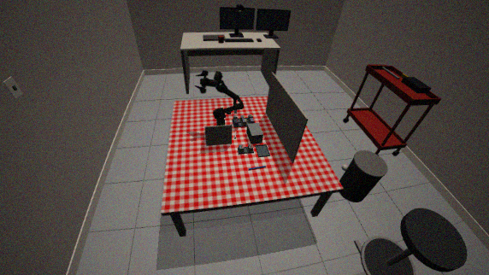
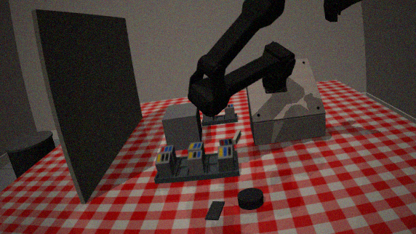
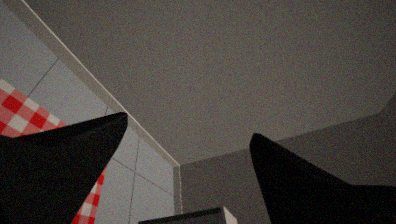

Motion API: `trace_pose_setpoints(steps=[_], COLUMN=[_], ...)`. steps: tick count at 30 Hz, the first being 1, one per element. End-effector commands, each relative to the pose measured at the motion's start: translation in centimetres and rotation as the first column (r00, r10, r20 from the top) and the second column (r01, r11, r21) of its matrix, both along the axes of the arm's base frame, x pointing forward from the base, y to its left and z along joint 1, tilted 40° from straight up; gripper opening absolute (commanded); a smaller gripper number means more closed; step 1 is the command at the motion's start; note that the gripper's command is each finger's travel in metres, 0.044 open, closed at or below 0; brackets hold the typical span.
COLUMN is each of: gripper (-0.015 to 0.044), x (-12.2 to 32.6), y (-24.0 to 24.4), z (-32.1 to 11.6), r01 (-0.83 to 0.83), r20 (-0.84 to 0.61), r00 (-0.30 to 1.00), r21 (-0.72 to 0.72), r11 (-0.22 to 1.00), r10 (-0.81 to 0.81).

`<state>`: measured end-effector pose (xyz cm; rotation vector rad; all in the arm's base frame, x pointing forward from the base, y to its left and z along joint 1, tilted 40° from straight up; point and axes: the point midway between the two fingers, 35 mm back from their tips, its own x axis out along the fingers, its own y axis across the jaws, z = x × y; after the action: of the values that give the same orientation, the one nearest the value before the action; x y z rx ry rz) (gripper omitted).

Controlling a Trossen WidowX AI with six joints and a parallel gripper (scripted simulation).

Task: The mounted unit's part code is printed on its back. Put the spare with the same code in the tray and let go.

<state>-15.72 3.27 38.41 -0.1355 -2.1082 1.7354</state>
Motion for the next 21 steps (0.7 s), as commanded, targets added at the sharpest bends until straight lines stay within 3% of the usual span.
trace_pose_setpoints(steps=[1, 8, 14, 21], gripper=[0.0426, 0.044, 0.044, 0.044], x=[0.0, -0.5, -3.1, -2.0], y=[0.0, -0.9, -9.5, -20.7], z=[0.0, 0.1, 0.2, -1.6], r01=[0.0, -0.042, -0.401, -0.746], r20=[0.0, 0.01, 0.122, 0.3], r00=[1.0, 0.999, 0.911, 0.631], r21=[0.0, 0.007, 0.033, -0.016], r11=[1.0, 0.999, 0.916, 0.665], r10=[0.0, 0.042, 0.394, 0.715])
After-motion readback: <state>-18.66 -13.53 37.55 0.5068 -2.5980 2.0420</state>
